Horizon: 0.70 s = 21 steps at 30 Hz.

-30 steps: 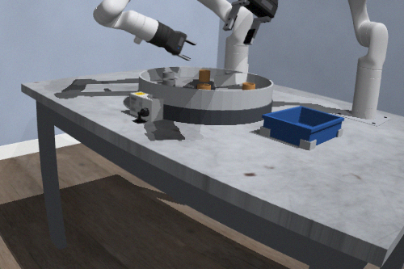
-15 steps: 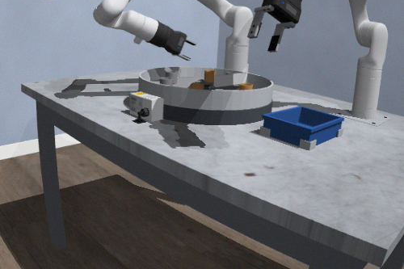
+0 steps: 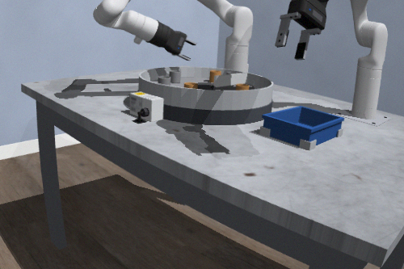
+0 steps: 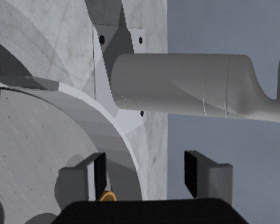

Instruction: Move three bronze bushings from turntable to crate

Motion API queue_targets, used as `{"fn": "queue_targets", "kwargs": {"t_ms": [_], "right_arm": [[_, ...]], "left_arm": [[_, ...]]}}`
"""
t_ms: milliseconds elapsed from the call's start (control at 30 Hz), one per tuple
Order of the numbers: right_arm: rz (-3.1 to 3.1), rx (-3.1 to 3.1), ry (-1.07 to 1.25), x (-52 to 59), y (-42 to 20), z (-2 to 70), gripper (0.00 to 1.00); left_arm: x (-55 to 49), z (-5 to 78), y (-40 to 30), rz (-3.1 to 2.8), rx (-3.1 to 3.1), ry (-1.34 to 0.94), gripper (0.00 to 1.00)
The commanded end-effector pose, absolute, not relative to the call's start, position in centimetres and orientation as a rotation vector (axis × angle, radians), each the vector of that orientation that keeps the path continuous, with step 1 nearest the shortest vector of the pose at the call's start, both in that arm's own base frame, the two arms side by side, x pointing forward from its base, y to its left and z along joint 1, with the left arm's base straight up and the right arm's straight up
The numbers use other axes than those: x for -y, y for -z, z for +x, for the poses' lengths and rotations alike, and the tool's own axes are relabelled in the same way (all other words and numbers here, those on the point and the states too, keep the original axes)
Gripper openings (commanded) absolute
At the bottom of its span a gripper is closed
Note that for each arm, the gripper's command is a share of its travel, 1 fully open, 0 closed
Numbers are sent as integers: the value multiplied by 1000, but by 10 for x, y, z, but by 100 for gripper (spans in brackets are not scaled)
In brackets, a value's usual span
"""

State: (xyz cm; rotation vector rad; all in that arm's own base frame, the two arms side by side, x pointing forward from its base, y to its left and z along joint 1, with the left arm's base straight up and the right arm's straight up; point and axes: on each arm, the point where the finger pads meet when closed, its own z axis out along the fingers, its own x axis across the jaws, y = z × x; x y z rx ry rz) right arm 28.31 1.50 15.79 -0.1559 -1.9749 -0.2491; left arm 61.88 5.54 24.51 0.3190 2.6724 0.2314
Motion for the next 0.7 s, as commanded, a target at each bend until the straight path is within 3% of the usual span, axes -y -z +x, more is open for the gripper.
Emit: {"fn": "queue_targets", "kwargs": {"t_ms": [0,667], "right_arm": [[-158,1978,243,-16,-159,283,100],[-158,1978,243,-16,-159,283,100]], "left_arm": [[-70,613,-243,305,-2686,-231,100],[-141,584,-233,280,-2742,-269,100]]}}
